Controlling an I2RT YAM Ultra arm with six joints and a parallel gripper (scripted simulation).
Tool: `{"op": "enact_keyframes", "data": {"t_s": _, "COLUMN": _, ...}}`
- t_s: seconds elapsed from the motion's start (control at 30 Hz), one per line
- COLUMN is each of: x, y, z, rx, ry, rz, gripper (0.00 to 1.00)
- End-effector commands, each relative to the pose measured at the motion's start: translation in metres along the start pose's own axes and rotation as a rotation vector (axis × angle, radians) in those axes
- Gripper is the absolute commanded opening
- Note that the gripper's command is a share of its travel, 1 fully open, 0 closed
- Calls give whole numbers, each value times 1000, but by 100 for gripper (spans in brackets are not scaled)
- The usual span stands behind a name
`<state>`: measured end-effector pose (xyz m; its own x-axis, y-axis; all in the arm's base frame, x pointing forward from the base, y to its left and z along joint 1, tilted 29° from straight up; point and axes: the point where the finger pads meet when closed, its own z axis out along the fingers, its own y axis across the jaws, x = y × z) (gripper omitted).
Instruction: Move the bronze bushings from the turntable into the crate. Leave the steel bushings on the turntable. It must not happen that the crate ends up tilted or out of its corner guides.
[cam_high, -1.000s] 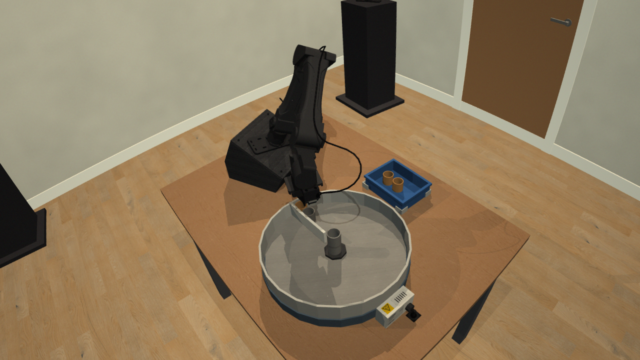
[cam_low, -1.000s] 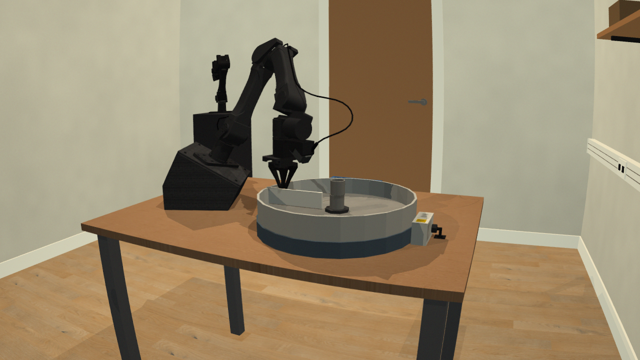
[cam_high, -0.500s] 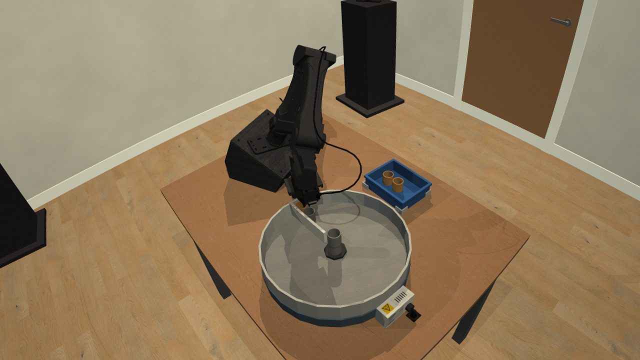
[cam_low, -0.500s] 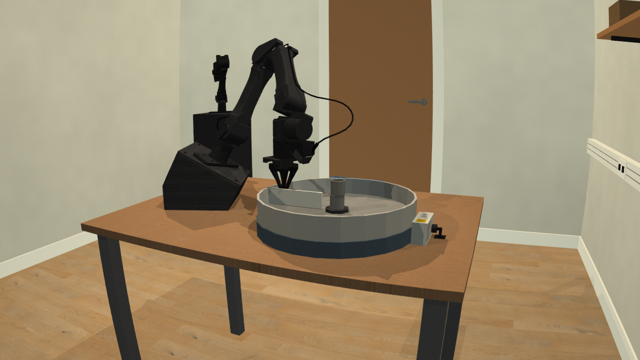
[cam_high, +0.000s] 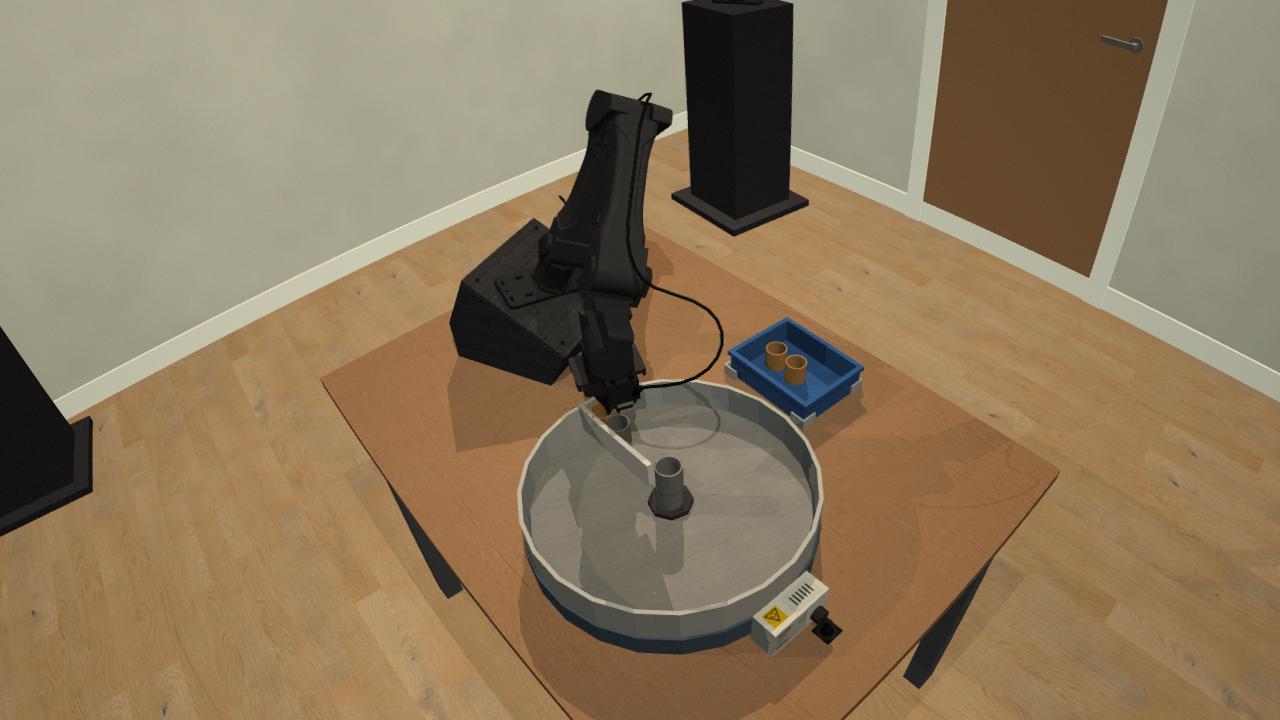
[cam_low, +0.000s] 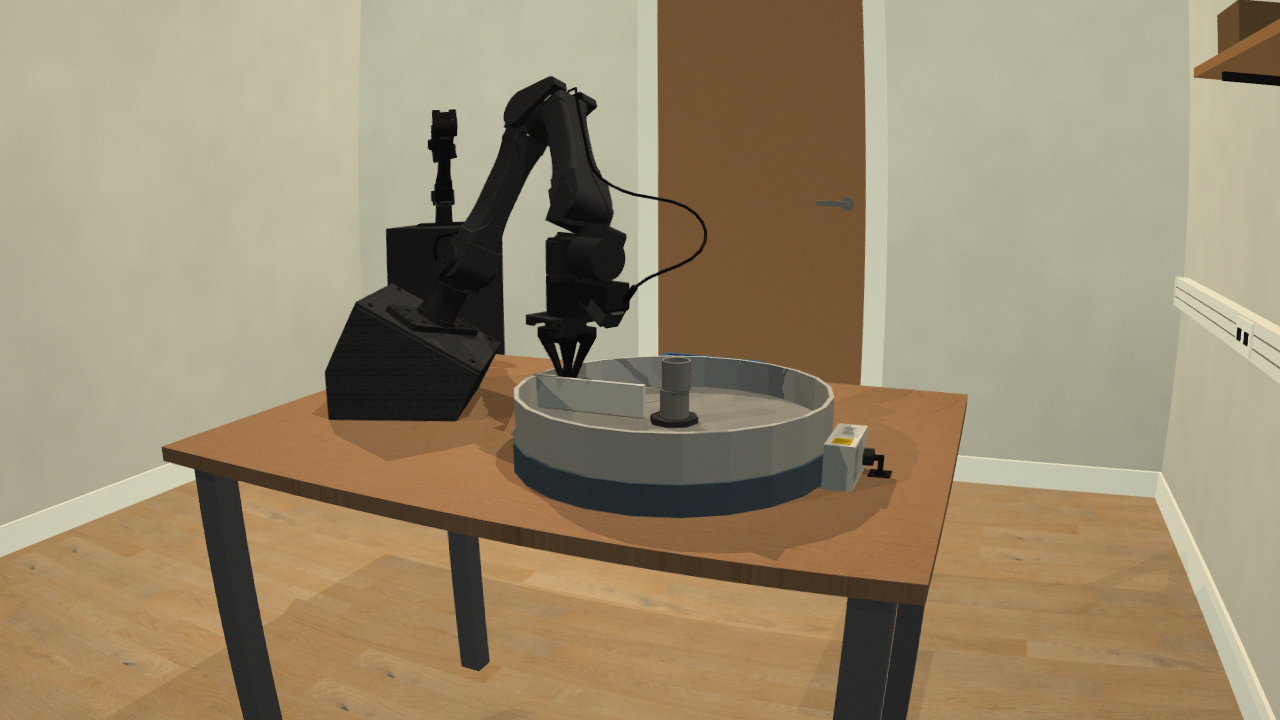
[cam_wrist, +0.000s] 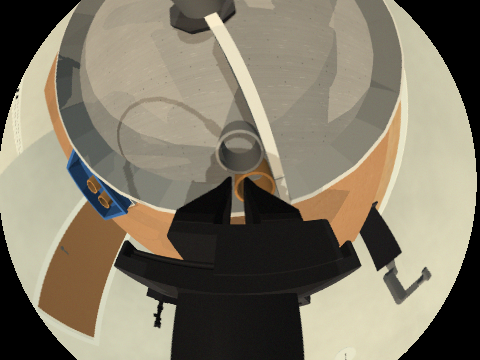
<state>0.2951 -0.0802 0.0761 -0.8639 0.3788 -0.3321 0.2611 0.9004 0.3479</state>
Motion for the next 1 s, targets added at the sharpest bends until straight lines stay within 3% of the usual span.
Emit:
{"op": "enact_keyframes", "data": {"t_s": 0.0, "x": -3, "y": -2, "z": -3, "rx": 11, "ry": -28, "rz": 0, "gripper": 13}}
{"op": "enact_keyframes", "data": {"t_s": 0.97, "x": -2, "y": -2, "z": 2, "rx": 10, "ry": -21, "rz": 3, "gripper": 13}}
